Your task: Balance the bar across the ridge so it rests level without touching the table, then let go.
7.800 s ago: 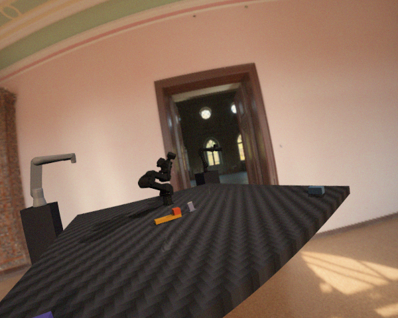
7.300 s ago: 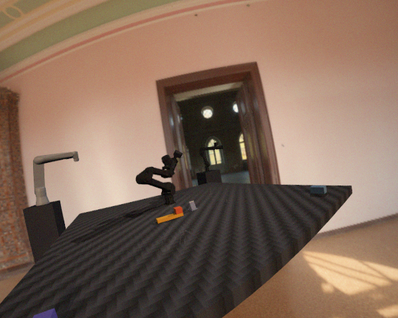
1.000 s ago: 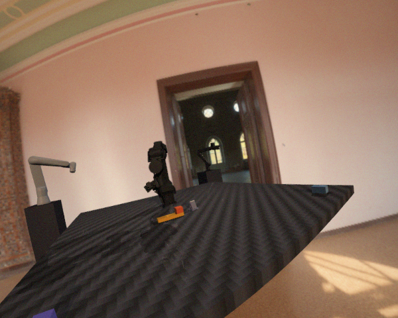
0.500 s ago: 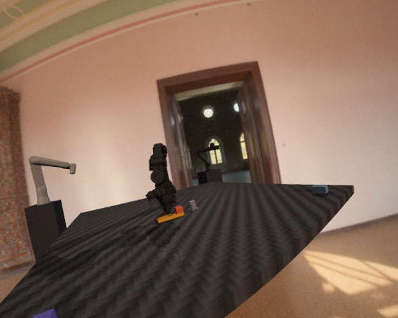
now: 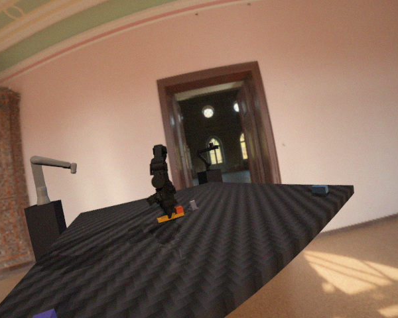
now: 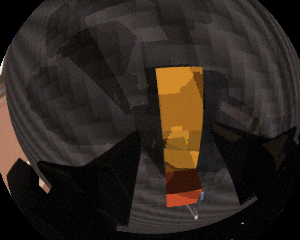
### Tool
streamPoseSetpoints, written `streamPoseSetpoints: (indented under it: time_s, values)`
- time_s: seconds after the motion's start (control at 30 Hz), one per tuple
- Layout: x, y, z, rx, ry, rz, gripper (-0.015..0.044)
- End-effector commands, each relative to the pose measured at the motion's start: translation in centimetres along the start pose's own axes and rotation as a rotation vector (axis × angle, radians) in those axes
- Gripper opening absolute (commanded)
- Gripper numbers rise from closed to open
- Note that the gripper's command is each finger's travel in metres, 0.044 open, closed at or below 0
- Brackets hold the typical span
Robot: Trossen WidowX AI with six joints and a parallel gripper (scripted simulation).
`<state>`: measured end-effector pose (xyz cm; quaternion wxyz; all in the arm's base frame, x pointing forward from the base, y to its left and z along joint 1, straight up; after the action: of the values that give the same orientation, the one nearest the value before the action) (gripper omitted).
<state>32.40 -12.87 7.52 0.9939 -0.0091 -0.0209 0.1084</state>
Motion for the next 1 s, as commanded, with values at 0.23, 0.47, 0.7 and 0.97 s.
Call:
streamPoseSetpoints:
  time_s: [0.23,0.47,0.7,0.97]
  values:
    - [-0.27,0.11,-0.58,0.006,0.015,-0.005,0.0315]
    - [-0.27,0.11,-0.58,0.006,0.015,-0.005,0.0315]
    - [-0.13,0.08,-0.34,0.005,0.008,0.0,0.0184]
    - [-0.13,0.08,-0.34,0.005,0.008,0.0,0.0111]
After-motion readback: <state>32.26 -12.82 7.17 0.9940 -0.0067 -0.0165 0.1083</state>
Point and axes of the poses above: the point midway between the two fingers, 35 mm back from their tips, its own z axis back along the fingers, its own x axis across the jaws, y = z × x, the point moved 2 cm from there along z, back along the fingers, and after that the axes turned 14 degrees about z, right-handed, at the moved point
